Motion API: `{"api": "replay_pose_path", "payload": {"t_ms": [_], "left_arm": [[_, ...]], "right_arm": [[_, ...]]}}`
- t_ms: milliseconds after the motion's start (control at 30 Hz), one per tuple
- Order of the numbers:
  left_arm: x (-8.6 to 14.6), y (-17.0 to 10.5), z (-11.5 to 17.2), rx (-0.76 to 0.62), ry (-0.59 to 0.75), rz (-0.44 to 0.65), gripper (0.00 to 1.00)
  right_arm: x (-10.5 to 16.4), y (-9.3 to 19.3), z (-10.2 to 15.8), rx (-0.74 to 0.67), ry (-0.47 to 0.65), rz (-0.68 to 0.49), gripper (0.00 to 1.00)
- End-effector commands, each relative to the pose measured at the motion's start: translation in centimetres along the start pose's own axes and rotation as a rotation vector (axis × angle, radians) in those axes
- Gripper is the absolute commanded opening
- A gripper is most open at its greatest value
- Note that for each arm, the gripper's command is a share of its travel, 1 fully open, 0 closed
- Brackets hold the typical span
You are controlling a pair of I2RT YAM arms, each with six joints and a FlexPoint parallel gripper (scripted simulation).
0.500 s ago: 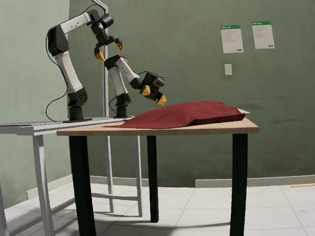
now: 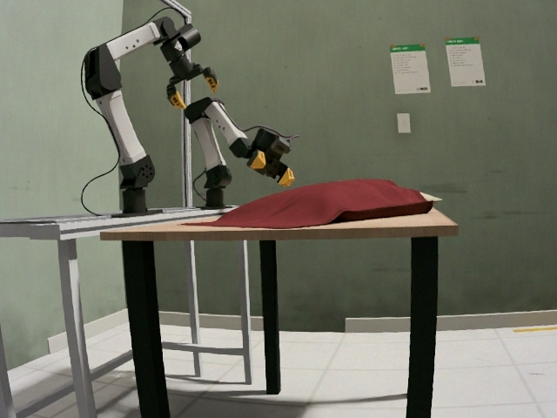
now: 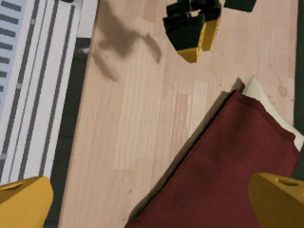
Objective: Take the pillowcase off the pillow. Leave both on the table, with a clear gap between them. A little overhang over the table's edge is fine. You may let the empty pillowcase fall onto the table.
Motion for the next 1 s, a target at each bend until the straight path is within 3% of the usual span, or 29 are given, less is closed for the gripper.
{"api": "replay_pose_path", "payload": {"t_ms": [0, 67, 967], "left_arm": [[0.0, -0.2, -0.2, -0.006, -0.002, 0.006, 1.0], [0.1, -1.1, -1.4, -0.03, -0.025, 0.018, 1.0], [2.3, -5.4, -5.0, -0.016, -0.008, 0.01, 1.0]], "right_arm": [[0.2, 0.0, -0.1, 0.001, -0.008, 0.008, 1.0], [0.2, 0.0, -0.1, 0.001, -0.008, 0.008, 1.0], [0.2, 0.0, -0.1, 0.001, -0.008, 0.008, 1.0]]}}
Point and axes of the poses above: on each arm, the point where the finger pads meet when closed, its own x axis back along the fingers, its own y axis across the jaws, z = x × y, the point moved 7 cm from there along x, back along the fingers, and after that the axes turned 15 degrees about x, right-handed, at the moved point
